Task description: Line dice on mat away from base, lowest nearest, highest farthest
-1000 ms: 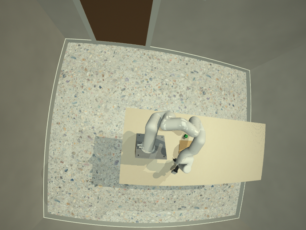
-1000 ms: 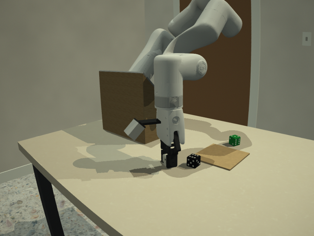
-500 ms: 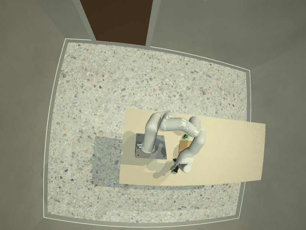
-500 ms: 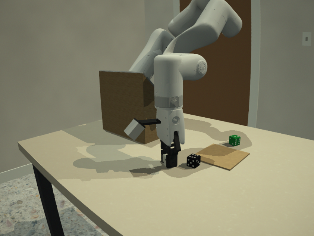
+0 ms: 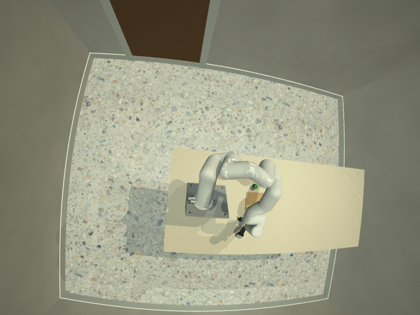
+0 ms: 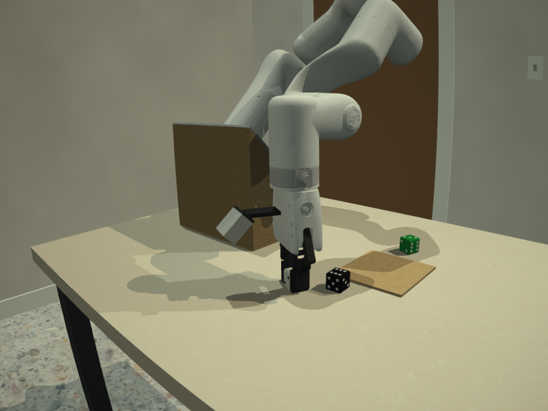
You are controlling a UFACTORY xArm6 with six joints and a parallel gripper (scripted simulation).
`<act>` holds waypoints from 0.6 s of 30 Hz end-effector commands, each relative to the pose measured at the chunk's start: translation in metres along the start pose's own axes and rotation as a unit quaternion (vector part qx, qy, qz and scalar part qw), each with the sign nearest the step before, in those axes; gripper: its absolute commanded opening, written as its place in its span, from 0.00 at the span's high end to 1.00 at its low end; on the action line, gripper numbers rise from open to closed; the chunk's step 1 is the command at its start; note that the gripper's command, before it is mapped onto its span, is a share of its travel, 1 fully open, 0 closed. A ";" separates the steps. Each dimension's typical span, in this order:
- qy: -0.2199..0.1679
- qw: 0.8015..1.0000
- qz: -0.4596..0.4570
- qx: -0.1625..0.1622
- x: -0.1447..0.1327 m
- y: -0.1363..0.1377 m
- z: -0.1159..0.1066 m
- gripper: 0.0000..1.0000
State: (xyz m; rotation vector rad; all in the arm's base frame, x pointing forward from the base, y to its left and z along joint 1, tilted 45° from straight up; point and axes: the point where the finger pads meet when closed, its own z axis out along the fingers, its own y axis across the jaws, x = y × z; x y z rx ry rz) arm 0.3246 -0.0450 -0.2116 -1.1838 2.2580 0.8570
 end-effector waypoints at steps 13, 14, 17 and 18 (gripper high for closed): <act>0.000 1.000 0.000 0.002 0.000 -0.001 -0.066 0.73; 0.000 1.000 0.000 0.002 0.000 -0.001 -0.073 0.73; 0.000 1.000 0.000 0.002 0.000 -0.001 -0.090 0.73; 0.000 1.000 0.000 0.002 0.000 -0.001 -0.094 0.73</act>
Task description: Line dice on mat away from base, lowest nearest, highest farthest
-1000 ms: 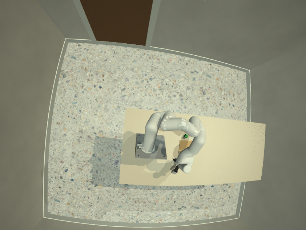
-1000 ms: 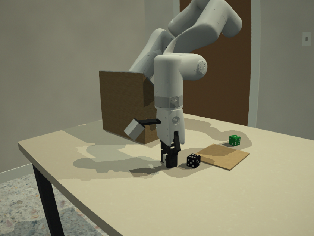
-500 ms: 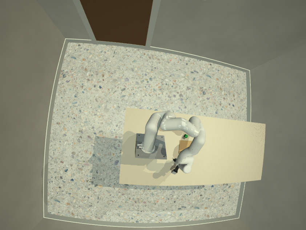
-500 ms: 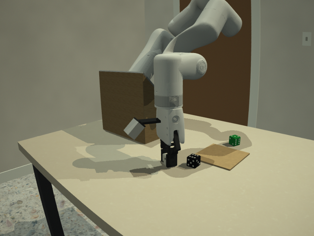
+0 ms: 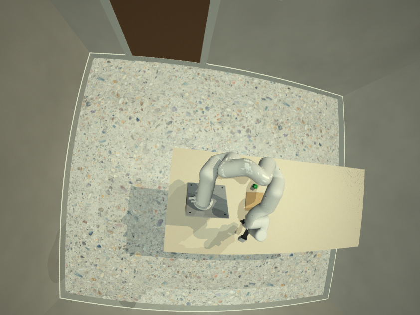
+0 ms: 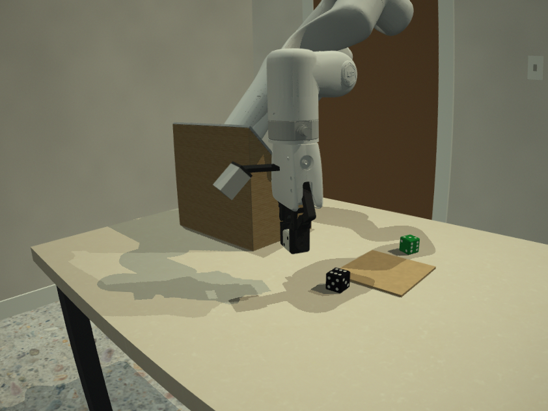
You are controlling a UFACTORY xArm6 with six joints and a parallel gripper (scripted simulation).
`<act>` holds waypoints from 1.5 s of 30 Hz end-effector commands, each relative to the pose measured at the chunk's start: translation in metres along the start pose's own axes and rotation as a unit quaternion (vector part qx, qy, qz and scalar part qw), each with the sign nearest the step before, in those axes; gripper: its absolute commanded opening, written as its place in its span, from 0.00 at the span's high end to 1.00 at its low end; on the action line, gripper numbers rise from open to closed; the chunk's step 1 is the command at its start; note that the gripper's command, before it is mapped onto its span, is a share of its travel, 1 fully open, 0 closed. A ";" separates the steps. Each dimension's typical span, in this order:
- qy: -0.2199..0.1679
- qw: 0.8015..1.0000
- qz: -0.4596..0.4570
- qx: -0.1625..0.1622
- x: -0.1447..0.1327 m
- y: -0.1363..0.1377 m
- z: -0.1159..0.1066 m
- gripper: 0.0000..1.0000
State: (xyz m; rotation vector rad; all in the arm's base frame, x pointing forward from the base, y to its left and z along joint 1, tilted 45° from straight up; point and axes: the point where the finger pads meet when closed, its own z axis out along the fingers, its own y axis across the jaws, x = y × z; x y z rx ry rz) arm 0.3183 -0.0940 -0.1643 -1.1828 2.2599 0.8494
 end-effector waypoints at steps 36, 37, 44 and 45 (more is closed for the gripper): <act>-0.001 0.974 -0.225 -0.001 -0.150 0.029 -0.037 0.73; -0.001 0.974 -0.225 -0.001 -0.150 0.029 -0.037 0.73; -0.001 0.974 -0.225 -0.001 -0.150 0.029 -0.037 0.73; -0.001 0.974 -0.225 -0.001 -0.150 0.029 -0.037 0.73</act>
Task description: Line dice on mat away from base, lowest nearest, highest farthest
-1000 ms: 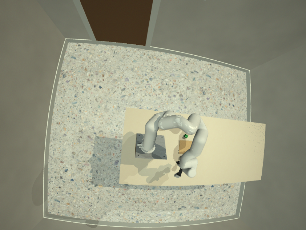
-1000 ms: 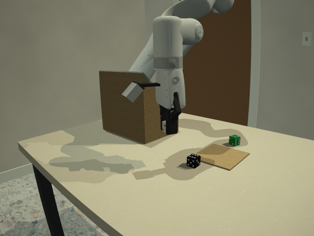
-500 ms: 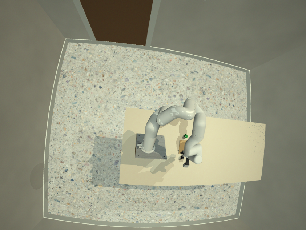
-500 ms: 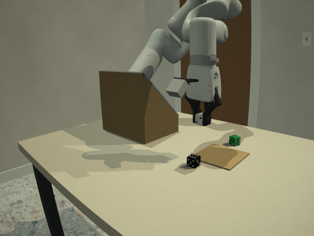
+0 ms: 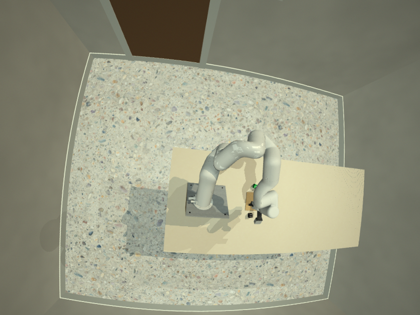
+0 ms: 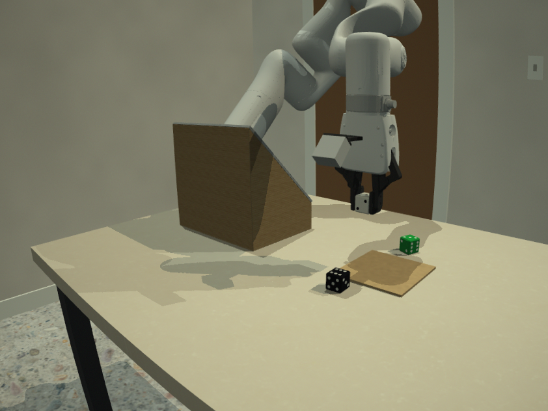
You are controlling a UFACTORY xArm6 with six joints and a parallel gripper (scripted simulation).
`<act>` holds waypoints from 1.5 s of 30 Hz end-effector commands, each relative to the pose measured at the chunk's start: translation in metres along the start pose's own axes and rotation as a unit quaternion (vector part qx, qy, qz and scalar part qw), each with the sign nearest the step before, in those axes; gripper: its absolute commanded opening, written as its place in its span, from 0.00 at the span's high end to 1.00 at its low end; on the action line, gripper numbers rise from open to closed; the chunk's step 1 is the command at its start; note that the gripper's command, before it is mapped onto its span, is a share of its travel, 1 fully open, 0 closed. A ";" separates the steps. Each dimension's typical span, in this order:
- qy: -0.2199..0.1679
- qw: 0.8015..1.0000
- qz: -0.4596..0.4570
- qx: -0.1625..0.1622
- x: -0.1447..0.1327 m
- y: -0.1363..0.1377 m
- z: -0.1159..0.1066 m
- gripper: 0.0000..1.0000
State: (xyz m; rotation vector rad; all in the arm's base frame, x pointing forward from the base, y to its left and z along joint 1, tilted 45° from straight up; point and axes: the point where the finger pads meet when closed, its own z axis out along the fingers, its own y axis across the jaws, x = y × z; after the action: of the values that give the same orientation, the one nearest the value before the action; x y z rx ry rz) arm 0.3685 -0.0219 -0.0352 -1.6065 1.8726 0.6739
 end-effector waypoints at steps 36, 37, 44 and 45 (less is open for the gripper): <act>0.001 1.000 -0.001 0.001 0.000 -0.002 0.095 0.73; 0.001 1.000 -0.001 0.001 0.000 -0.002 0.095 0.73; 0.001 1.000 -0.001 0.001 0.000 -0.002 0.095 0.73; 0.001 1.000 -0.001 0.001 0.000 -0.002 0.095 0.73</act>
State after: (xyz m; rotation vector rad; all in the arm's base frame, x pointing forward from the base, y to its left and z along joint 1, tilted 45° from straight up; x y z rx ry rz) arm 0.3788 0.0449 -0.1024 -1.6081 1.8714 0.6721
